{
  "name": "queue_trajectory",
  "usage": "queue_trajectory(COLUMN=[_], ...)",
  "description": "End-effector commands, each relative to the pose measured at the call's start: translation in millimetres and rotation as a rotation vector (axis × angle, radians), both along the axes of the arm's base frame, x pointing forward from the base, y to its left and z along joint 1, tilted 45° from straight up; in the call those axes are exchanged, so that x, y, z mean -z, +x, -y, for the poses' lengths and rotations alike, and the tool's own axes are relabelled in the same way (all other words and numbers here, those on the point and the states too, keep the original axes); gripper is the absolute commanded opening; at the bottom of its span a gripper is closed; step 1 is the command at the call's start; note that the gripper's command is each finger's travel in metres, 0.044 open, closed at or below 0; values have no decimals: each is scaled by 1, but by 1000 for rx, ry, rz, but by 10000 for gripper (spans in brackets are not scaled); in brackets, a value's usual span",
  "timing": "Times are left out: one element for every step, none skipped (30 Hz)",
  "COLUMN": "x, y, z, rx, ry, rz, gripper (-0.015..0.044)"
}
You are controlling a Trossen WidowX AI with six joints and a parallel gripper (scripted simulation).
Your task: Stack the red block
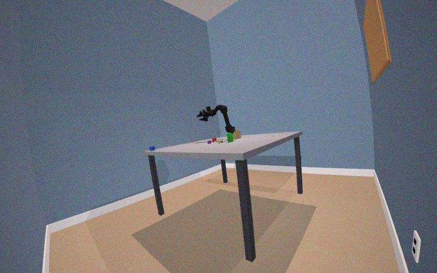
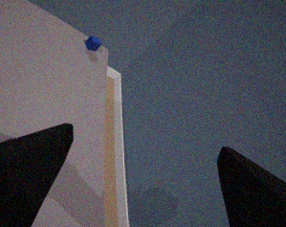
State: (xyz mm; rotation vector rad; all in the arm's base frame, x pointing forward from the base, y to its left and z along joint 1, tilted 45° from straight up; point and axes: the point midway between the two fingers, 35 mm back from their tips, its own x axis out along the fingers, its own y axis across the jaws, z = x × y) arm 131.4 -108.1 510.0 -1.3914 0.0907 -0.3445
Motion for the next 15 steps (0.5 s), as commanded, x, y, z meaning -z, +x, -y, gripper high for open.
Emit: queue_trajectory(x=[0,0,-1,-1,-1,-1,0,1,2,3,4,6,8,10,12], y=[0,1,1,3,4,5,7,9,11,13,16,19,22,25,28], z=[1,2,6,9,13,17,21,25,29,33,36,39,42,45,48], rx=[-2,-6,-13,-21,-29,-36,-43,-49,-54,-59,-65,-71,-76,-81,-85], ry=[5,20,45,77,108,141,174,207,240,274,304,335,365,396,427], rz=[4,16,34,56,76,95,113,130,145,160,171,181,191,199,206], gripper=[426,440,440,440,440,440,440,440,440,440,440,440,440,440,440])
